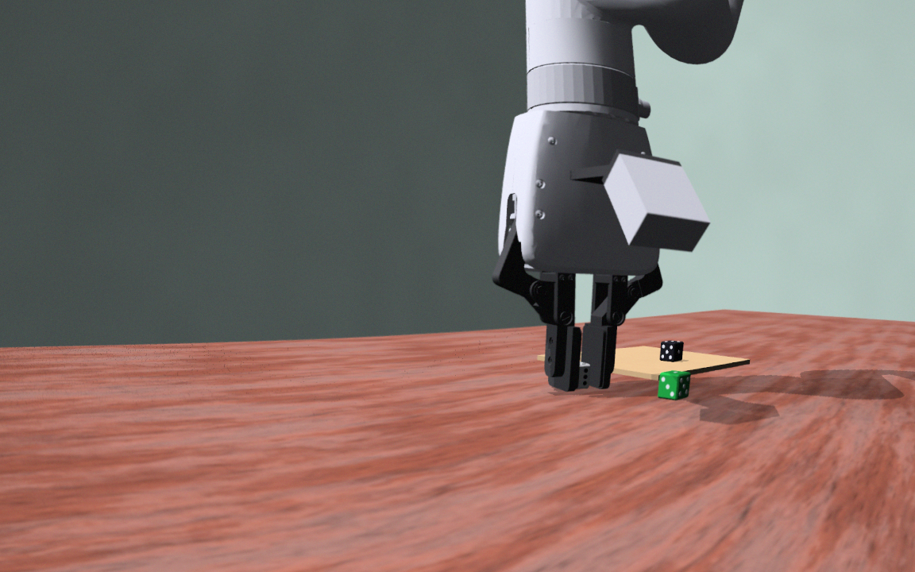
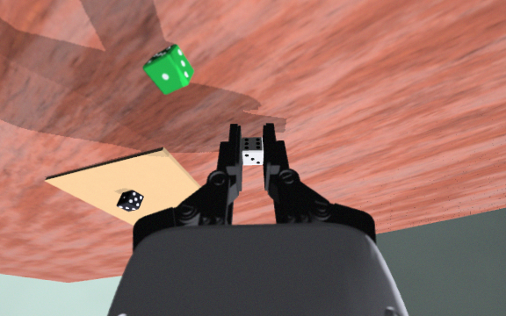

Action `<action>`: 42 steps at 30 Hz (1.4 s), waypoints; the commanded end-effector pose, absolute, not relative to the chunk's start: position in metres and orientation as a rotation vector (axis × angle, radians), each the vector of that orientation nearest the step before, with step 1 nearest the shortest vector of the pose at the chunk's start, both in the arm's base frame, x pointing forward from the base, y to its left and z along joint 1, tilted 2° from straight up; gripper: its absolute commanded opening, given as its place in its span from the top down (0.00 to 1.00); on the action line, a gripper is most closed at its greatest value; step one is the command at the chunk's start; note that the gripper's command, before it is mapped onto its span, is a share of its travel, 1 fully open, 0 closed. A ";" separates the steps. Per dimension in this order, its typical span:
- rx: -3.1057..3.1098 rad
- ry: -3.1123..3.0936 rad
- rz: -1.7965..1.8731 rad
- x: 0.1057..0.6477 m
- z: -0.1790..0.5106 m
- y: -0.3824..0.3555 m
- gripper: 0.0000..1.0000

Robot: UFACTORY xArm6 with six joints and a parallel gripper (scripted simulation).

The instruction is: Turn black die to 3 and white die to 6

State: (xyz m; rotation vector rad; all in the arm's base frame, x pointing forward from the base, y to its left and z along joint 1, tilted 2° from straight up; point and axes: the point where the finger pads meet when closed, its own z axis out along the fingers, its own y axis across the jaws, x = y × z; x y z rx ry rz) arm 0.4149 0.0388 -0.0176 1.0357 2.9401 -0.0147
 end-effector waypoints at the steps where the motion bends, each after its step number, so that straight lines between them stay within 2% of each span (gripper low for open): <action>1: 1.035 2.937 -0.012 0.416 -0.016 0.039 0.89; 12: 1.035 2.937 -0.012 0.416 -0.010 0.039 0.89; 29: 1.035 2.937 -0.012 0.414 0.080 0.041 0.89; 42: 1.034 2.937 -0.012 0.414 0.083 0.041 0.89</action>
